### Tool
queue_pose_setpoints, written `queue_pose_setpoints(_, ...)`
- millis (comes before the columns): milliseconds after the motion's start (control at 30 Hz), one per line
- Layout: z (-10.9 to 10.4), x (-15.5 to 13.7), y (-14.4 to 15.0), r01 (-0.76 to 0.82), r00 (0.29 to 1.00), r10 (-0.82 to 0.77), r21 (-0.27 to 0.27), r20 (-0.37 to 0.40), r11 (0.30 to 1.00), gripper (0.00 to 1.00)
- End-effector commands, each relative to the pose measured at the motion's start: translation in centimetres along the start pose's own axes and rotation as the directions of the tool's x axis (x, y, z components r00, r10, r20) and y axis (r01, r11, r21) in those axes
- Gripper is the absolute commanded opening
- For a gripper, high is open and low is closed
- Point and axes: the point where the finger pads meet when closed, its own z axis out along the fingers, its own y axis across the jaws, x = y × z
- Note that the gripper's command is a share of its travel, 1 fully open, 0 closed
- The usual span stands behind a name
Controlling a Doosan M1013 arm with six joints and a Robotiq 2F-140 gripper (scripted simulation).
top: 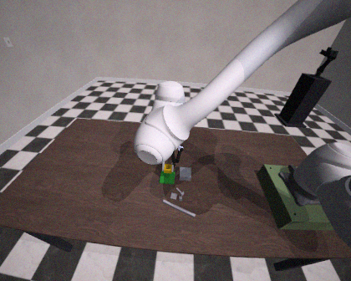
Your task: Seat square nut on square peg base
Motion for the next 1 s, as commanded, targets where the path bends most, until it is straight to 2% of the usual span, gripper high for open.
queue_pose_setpoints(0, 0.02, -0.01, 0.03, 0.001, 1.0, -0.001, 0.001, -0.001, 1.0, 0.0)
queue_pose_setpoints(967, 0.68, 0.01, 0.25, 0.002, 1.0, -0.002, 0.001, -0.002, 1.0, 0.0)
